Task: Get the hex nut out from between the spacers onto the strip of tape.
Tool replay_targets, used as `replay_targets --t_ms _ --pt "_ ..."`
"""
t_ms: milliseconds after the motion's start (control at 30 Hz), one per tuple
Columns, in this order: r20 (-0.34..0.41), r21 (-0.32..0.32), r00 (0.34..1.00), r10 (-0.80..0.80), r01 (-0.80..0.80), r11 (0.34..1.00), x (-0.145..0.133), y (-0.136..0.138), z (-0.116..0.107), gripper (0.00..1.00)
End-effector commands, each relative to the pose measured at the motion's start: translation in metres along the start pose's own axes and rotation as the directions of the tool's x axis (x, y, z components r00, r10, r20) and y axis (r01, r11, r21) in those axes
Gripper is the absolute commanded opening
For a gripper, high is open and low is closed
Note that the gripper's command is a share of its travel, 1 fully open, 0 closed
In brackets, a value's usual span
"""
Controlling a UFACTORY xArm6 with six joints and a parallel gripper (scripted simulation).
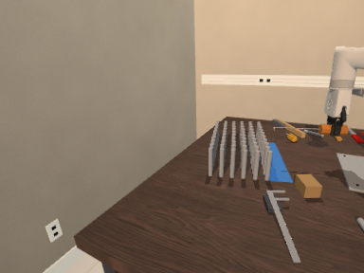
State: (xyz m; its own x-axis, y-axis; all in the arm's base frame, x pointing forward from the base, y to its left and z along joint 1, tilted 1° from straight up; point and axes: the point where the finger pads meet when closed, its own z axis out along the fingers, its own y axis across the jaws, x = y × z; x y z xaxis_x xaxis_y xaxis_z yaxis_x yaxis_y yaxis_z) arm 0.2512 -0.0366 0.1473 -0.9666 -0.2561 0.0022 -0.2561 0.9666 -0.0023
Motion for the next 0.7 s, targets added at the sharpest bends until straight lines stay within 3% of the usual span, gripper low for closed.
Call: replay_targets --t_ms 0,667 --pt "0.003 0.001 1.000 0.000 0.000 1.000 -0.002 -0.001 0.015 0.00" --pt "0.003 0.001 1.000 0.000 0.000 1.000 -0.003 -0.002 0.075 0.00"
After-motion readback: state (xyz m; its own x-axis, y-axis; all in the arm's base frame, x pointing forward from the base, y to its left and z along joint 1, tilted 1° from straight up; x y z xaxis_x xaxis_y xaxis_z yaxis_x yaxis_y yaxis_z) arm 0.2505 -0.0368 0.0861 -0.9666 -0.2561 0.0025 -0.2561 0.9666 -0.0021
